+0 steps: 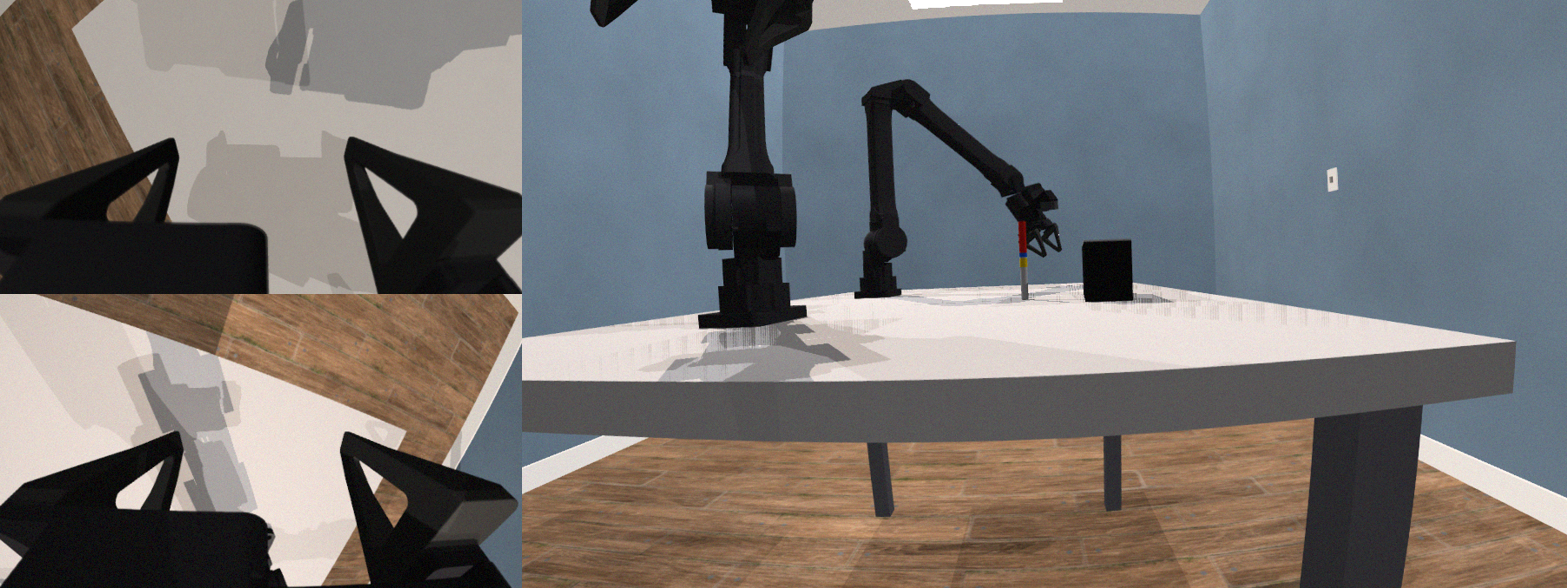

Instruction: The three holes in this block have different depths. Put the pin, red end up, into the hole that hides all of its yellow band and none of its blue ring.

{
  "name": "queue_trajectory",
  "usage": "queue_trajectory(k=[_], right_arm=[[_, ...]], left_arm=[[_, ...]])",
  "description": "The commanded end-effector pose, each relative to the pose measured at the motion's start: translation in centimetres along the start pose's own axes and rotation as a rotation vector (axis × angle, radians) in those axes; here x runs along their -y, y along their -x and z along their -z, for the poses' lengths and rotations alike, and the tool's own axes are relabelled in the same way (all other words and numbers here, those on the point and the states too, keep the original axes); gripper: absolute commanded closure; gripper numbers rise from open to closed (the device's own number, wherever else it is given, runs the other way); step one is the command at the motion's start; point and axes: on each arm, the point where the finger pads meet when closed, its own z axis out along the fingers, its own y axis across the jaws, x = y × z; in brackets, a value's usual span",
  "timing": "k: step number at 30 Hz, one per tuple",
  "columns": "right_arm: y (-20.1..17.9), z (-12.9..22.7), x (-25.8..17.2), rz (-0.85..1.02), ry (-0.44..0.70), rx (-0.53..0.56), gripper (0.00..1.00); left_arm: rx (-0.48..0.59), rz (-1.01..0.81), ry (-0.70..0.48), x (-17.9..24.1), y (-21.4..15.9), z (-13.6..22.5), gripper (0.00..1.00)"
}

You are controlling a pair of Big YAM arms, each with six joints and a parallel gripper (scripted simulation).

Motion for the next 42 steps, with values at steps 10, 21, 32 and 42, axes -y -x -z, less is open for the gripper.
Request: queue_trajectory(k=[10,21,32,42], right_arm=[[0.4,0.5,0.1,-0.007,0.002,0.017,0.00],[-1.1,0.3,-0.7,0.054,0.013,0.010,0.00],[-7.1,2.6,-6.4,0.271,0.163,0.085,0.00],[-11.1,4.3,-10.4,0.426,0.274,0.141,0.00]], left_arm=[[0.012,-0.013,0.024,-0.8,0.8,0.7,0.00],[0.020,-0.011,0.003,-0.8,2.9,0.1,0.00],[0.066,-0.160,-0.170,6.8,16.5,-4.1,0.00],[0.097,-0.306,-0.323,17.3,27.3,-5.8,0.00]])
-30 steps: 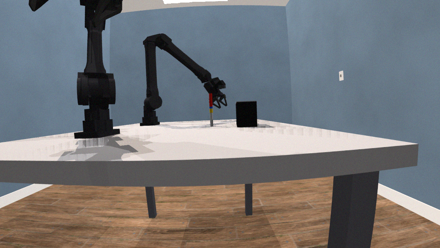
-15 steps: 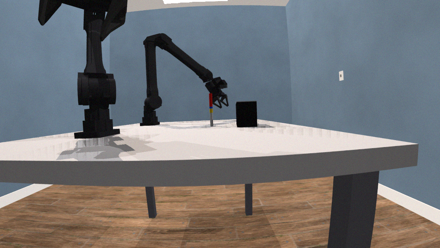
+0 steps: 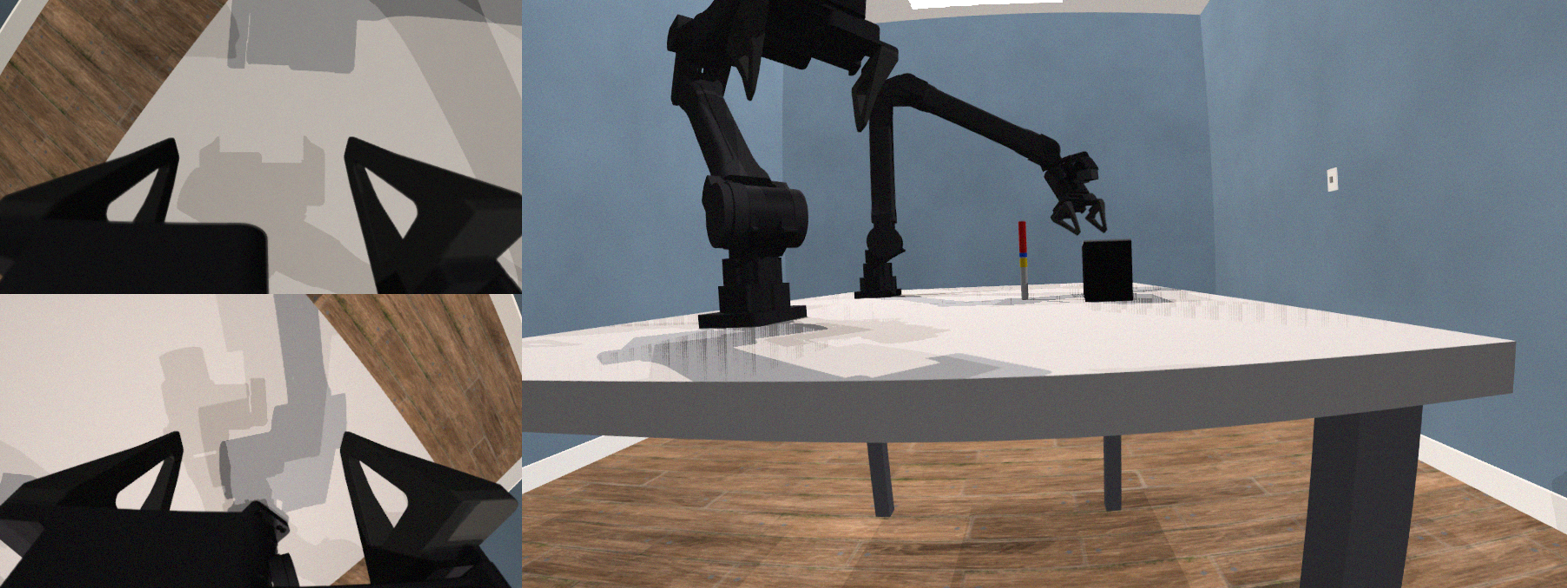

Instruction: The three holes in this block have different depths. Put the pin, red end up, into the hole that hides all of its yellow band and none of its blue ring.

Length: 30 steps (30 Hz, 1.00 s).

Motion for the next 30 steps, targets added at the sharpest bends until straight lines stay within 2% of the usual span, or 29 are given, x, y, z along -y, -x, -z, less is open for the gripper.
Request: queue_trajectory(k=[1,7,9,10,14,21,27,30], right_arm=[[-1.5,1.4,-4.2,0.111,0.065,0.047,0.00],[-1.8,3.0,-7.8,0.212,0.146,0.118,0.00],[-1.8,3.0,-7.8,0.212,0.146,0.118,0.00],[-2.3,3.0,-8.7,0.237,0.161,0.124,0.00],[-4.0,2.7,-11.3,0.325,0.205,0.128,0.00],[-5.6,3.6,-16.2,0.482,0.291,0.167,0.00],[-7.1,4.1,-19.4,0.589,0.350,0.198,0.00],[-8.5,4.7,-22.5,0.691,0.409,0.230,0.00]], left_arm=[[0.029,-0.081,-0.078,2.6,9.9,-2.7,0.00],[0.042,-0.174,-0.180,9.4,17.3,-4.9,0.00],[0.042,-0.174,-0.180,9.4,17.3,-4.9,0.00],[0.054,-0.199,-0.191,10.6,19.2,-5.0,0.00],[0.060,-0.262,-0.256,15.8,23.3,-5.9,0.00],[0.067,-0.339,-0.325,22.0,27.1,-6.4,0.00],[0.071,-0.349,-0.331,22.6,27.6,-6.3,0.00],[0.141,-0.340,-0.234,19.0,29.4,-2.7,0.00]])
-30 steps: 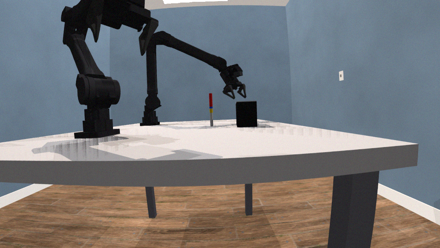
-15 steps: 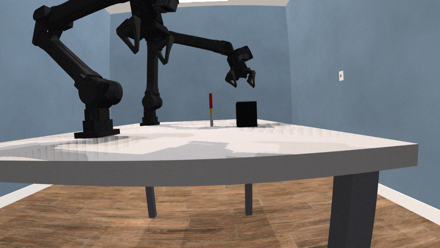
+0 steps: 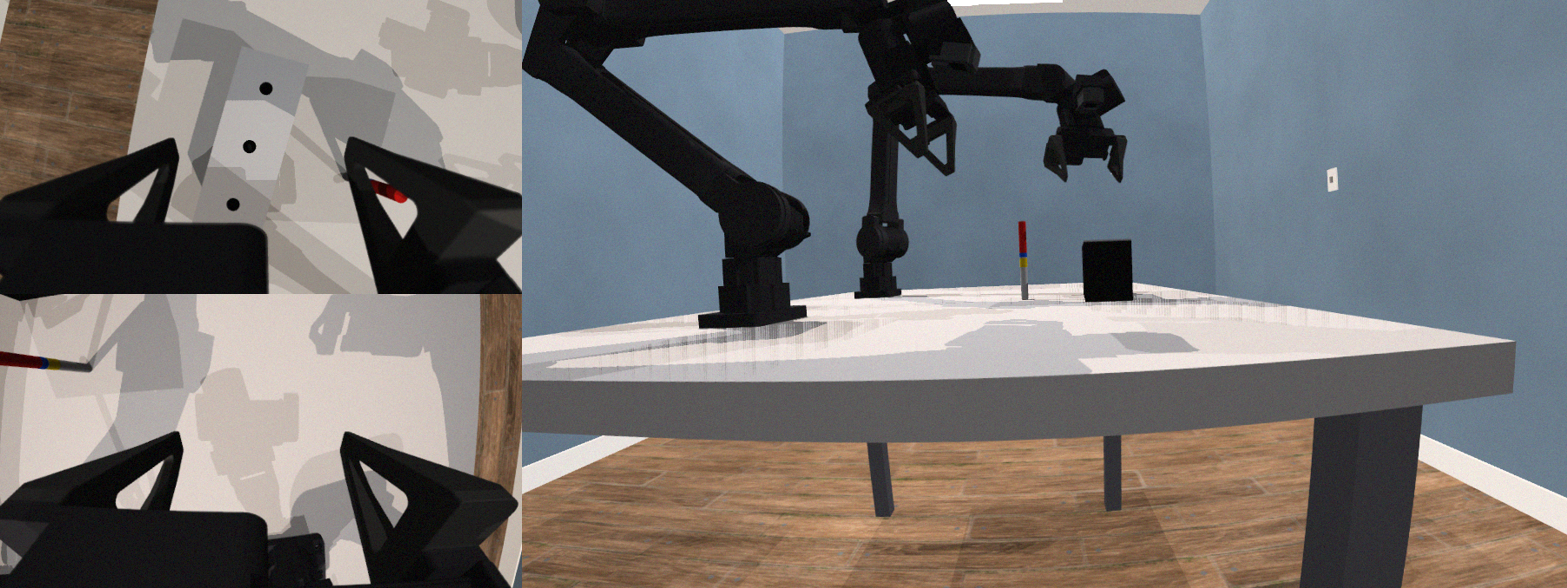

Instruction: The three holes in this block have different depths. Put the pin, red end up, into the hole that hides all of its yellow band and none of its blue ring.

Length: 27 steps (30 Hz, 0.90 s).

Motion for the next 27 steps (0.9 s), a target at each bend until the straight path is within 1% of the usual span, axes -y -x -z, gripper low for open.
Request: queue_trajectory(k=[1,4,6,11,13,22,25,27], right_arm=[[2.3,-0.9,-5.6,0.132,0.080,0.069,0.00],[3.3,-0.8,-8.3,0.222,0.129,0.107,0.00],[4.3,-0.3,-10.4,0.273,0.168,0.141,0.00],[5.4,-0.6,-14.7,0.400,0.242,0.189,0.00],[5.4,-0.6,-14.7,0.400,0.242,0.189,0.00],[6.5,-1.6,-21.5,0.592,0.356,0.252,0.00],[6.7,-1.8,-23.0,0.627,0.383,0.263,0.00],[6.7,-2.1,-23.6,0.602,0.395,0.243,0.00]], left_arm=[[0.096,0.004,0.177,-5.4,3.1,8.1,0.00],[0.123,0.045,0.201,-4.4,1.8,11.0,0.00],[0.137,0.077,0.190,-2.8,0.5,12.3,0.00],[0.202,0.123,0.199,0.8,-0.6,16.8,0.00],[0.202,0.123,0.199,0.8,-0.6,16.8,0.00],[0.330,0.179,0.226,7.5,-2.9,23.1,0.00],[0.372,0.194,0.234,9.9,-3.7,24.5,0.00],[0.397,0.202,0.239,11.4,-4.3,25.3,0.00]])
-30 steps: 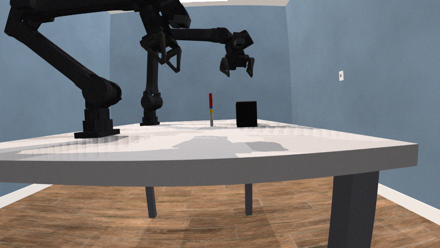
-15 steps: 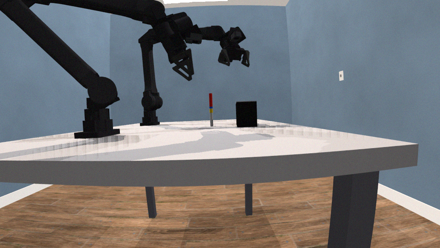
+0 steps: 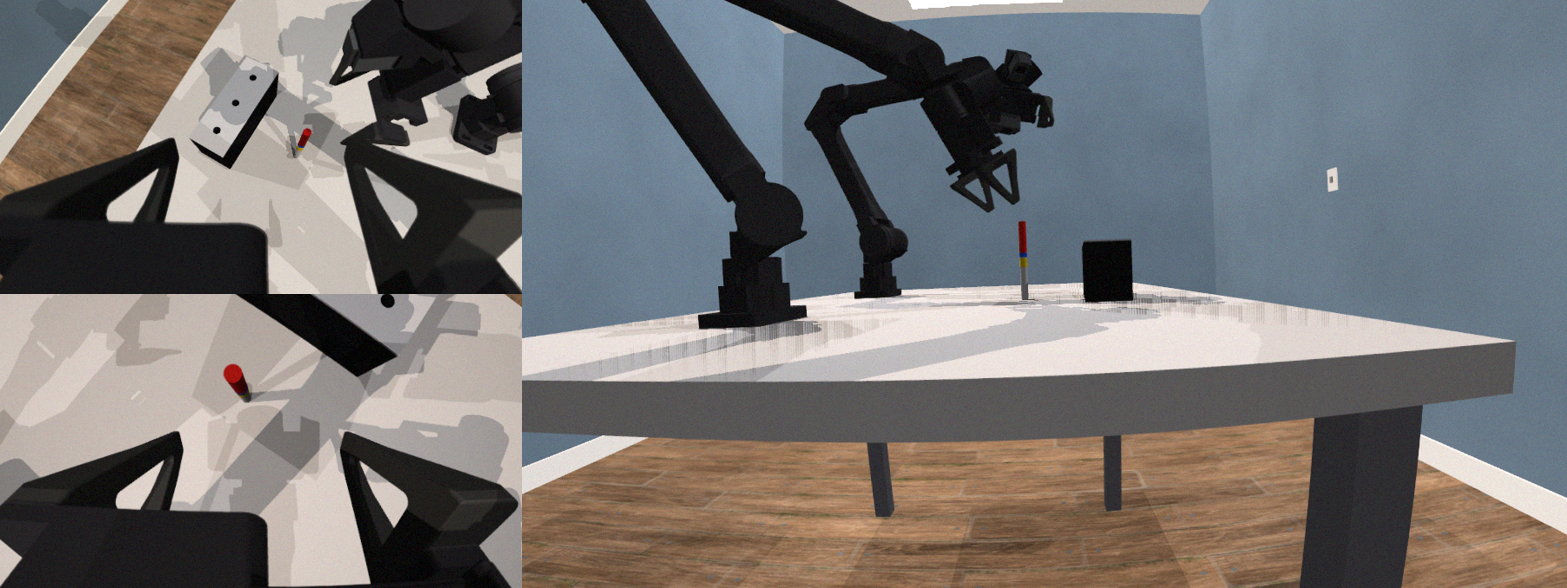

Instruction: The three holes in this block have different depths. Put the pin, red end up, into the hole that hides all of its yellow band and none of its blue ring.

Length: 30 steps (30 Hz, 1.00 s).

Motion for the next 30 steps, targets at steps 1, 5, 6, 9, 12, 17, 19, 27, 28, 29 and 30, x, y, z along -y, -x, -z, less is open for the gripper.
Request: queue_trajectory(k=[1,5,6,9,12,17,19,27,28,29,30], right_arm=[[6.2,-0.3,-2.0,0.022,0.049,0.077,0.00],[6.3,-0.8,-1.7,-0.075,0.046,0.026,0.00],[6.3,-1.0,-1.4,-0.121,0.038,-0.009,0.00],[6.5,-1.4,-0.5,-0.245,0.006,-0.093,0.23],[6.6,-1.6,0.0,-0.355,-0.031,-0.176,0.57],[6.7,-1.7,0.7,-0.491,-0.090,-0.291,0.65],[6.7,-1.7,0.8,-0.520,-0.104,-0.313,0.65],[6.3,-2.1,-1.0,-0.619,-0.166,-0.469,0.65],[6.2,-2.2,-1.4,-0.615,-0.167,-0.482,0.65],[6.0,-2.3,-1.8,-0.610,-0.166,-0.493,0.65],[5.9,-2.4,-2.1,-0.606,-0.164,-0.502,0.65]], left_arm=[[0.103,0.033,0.055,3.4,0.1,6.2,0.00],[0.128,0.040,0.058,4.7,-0.5,7.2,0.00],[0.133,0.051,0.054,5.1,-1.0,7.4,0.00],[0.164,0.034,0.061,6.4,-1.3,8.3,0.00],[0.186,0.017,0.069,7.1,-1.3,8.9,0.00],[0.201,0.003,0.074,7.5,-1.3,9.3,0.00],[0.201,0.005,0.074,7.5,-1.5,9.2,0.00],[0.185,0.016,0.073,7.9,-3.1,8.8,0.00],[0.185,0.016,0.075,7.9,-3.2,8.9,0.00],[0.186,0.016,0.077,8.0,-3.3,8.9,0.00],[0.186,0.017,0.078,8.0,-3.3,8.9,0.00]])
